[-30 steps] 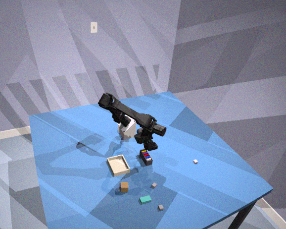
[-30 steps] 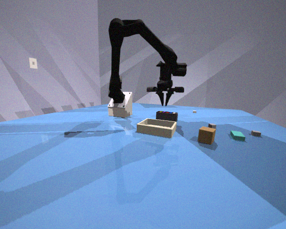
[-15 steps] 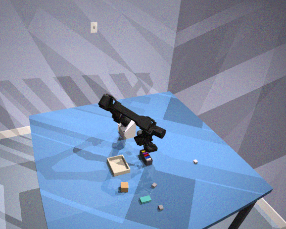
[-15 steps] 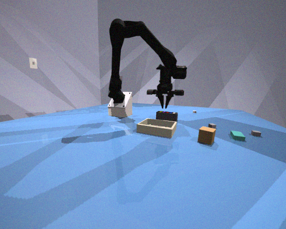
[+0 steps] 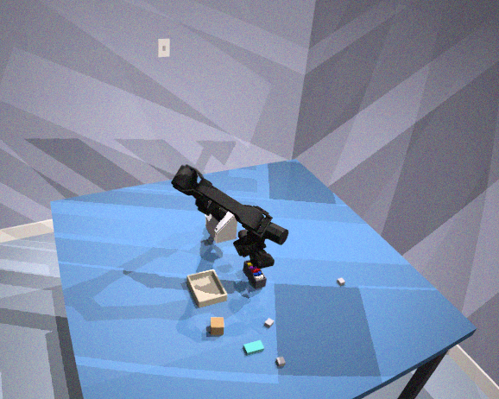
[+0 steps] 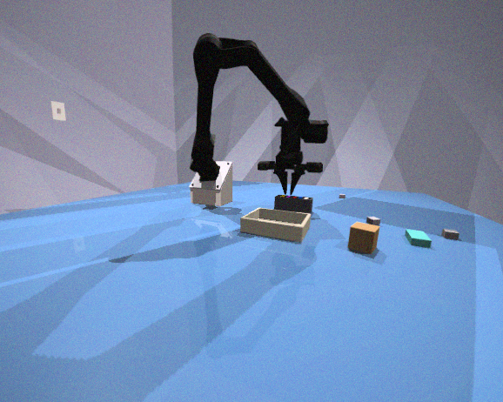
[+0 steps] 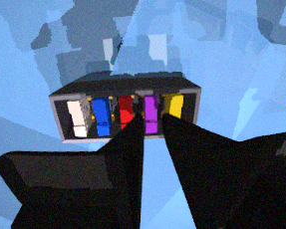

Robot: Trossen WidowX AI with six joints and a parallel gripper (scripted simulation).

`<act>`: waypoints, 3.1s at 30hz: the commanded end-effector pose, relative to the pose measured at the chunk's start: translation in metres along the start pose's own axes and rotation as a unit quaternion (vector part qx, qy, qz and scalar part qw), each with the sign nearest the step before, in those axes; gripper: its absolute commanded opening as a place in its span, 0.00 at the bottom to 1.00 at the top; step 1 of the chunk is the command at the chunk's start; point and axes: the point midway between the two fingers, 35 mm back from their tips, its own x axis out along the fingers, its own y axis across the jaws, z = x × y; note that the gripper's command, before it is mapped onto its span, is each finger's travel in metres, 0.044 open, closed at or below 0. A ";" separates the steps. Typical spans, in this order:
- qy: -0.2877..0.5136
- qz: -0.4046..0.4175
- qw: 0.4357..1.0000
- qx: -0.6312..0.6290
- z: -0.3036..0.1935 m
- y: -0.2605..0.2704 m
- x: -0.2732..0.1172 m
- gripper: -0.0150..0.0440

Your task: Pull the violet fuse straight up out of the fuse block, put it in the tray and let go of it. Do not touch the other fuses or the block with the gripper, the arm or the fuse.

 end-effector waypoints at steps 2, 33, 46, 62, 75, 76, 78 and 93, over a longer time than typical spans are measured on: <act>-0.002 0.000 1.000 -0.002 0.000 0.000 0.002 0.37; 0.000 0.000 1.000 0.000 0.000 0.000 0.010 0.25; 0.000 0.000 1.000 -0.001 0.000 0.000 0.005 0.25; 0.000 0.000 1.000 -0.001 0.000 0.000 -0.003 0.25; -0.001 0.000 1.000 -0.001 0.000 0.000 -0.009 0.25; -0.001 0.000 1.000 -0.001 0.000 0.000 -0.010 0.25; -0.001 0.000 1.000 -0.002 0.000 0.000 -0.011 0.25; -0.001 0.000 1.000 -0.002 0.000 0.000 -0.018 0.25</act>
